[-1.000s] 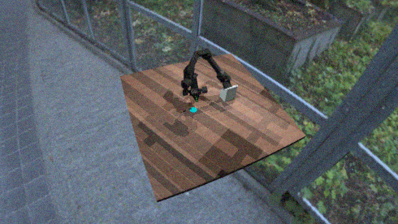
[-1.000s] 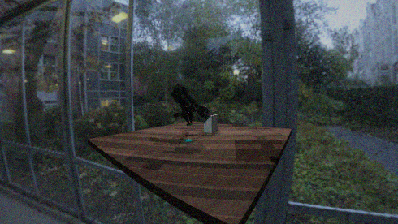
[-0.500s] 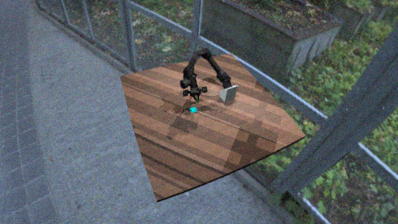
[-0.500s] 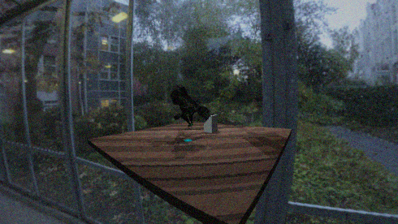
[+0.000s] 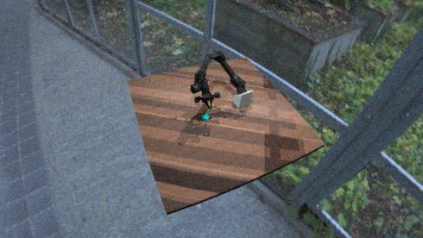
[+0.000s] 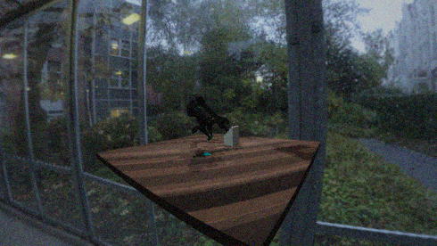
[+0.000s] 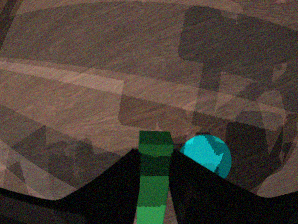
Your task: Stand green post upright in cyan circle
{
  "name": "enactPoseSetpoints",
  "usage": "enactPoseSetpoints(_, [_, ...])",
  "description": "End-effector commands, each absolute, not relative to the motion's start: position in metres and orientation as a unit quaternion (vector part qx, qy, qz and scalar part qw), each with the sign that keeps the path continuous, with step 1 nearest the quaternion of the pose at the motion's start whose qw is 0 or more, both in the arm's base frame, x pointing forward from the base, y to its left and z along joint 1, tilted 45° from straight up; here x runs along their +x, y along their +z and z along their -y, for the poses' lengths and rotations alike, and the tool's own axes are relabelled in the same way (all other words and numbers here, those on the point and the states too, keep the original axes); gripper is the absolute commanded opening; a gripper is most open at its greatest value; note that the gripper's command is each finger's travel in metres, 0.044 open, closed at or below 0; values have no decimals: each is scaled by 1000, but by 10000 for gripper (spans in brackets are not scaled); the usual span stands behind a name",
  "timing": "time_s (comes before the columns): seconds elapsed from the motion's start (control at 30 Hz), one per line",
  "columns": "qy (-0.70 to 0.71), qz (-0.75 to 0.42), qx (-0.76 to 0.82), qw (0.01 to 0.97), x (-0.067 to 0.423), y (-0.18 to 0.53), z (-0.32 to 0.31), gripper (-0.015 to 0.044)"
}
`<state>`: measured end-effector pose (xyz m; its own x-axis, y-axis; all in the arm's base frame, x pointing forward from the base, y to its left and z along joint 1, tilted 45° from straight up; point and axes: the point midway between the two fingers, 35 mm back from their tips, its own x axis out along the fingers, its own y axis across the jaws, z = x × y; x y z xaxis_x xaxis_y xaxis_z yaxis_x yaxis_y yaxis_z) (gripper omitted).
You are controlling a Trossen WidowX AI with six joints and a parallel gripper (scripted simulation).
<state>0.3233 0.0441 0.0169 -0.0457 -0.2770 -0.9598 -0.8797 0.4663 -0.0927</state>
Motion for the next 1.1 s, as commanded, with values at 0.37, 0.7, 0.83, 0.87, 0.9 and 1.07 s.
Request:
enactPoseSetpoints(0.37, [317,-641,-408,568,322,15,-43,23])
enactPoseSetpoints(0.7, [339,-622,-393,586,322,14,-43,23])
enactPoseSetpoints(0.83, [347,-614,-388,594,322,14,-43,23])
enactPoseSetpoints(0.87, [349,-612,-386,596,322,14,-43,23])
enactPoseSetpoints(0.9, [351,-610,-385,598,322,14,-43,23])
enactPoseSetpoints(1.07, [361,-599,-379,607,322,14,-42,23])
